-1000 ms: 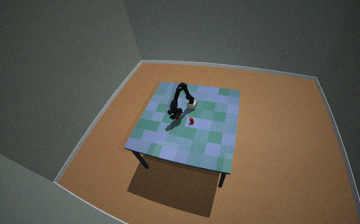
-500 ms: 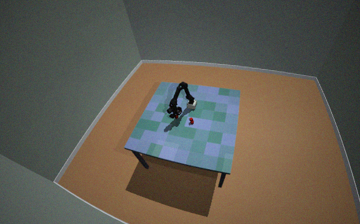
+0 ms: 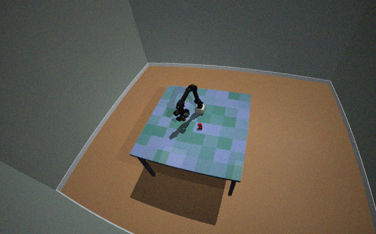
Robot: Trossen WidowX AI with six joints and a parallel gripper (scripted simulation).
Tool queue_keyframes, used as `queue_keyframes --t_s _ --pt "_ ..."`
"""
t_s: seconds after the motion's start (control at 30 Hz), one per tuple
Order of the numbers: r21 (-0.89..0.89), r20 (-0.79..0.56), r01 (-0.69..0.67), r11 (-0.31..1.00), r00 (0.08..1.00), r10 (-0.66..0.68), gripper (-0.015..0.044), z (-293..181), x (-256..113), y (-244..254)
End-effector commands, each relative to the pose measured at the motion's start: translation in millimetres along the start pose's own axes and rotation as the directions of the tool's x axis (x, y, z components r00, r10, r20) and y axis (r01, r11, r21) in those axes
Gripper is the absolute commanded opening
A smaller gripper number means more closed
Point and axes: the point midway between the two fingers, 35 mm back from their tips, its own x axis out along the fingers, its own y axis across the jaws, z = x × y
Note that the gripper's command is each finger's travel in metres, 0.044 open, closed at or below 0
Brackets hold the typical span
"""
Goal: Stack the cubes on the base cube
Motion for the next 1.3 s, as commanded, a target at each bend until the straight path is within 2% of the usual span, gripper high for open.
queue_keyframes --t_s 0.0,0.3,1.27 --pt "-0.002 -0.003 0.002 1.000 1.000 -0.002 0.0105 -0.2 -13.1 0.7" --pt "-0.002 -0.003 0.001 1.000 1.000 -0.001 0.0105 0.3 -37.5 4.7" --pt "0.167 0.007 0.001 0.986 1.000 -0.002 0.0105 84.0 -33.4 -5.1"
